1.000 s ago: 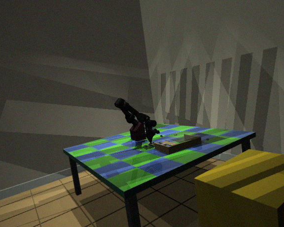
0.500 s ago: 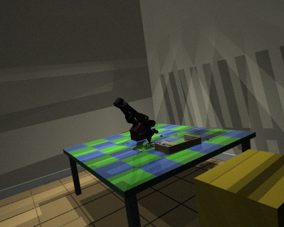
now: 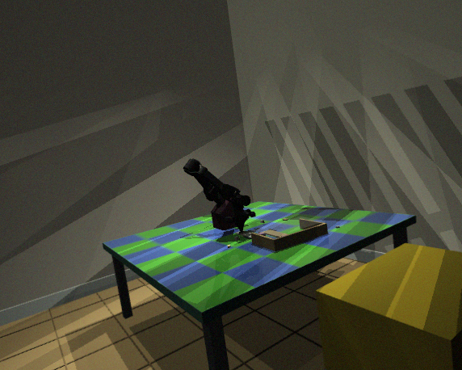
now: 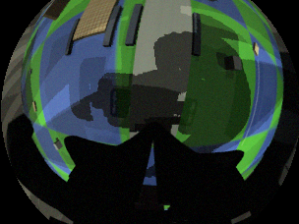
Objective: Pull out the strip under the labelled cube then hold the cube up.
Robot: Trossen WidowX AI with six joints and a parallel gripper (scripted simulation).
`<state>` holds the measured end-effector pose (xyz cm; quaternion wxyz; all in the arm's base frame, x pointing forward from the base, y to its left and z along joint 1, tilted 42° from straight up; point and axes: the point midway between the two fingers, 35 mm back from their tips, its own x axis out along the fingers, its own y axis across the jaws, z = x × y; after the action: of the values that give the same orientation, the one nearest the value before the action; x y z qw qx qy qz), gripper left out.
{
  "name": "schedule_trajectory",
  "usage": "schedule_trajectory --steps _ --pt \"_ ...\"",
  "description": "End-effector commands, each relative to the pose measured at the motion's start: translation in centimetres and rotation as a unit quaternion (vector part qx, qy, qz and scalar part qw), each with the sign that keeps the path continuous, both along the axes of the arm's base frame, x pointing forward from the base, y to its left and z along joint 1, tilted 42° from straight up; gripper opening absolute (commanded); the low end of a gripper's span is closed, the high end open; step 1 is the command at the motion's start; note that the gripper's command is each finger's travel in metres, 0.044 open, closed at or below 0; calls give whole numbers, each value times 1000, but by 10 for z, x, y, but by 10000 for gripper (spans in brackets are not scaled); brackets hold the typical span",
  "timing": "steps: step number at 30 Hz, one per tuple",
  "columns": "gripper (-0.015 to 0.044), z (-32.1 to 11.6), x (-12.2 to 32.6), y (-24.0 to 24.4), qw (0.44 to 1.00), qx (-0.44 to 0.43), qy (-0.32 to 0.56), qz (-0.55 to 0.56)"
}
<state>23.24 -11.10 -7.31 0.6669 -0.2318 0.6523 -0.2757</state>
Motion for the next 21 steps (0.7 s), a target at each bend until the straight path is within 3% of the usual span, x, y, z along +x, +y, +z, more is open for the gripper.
schedule_trajectory --steps 1,21 --pt "0 -3 -16 -2 1000 1 13 -8" --pt "0 -4 -43 0 1000 1 14 -8"
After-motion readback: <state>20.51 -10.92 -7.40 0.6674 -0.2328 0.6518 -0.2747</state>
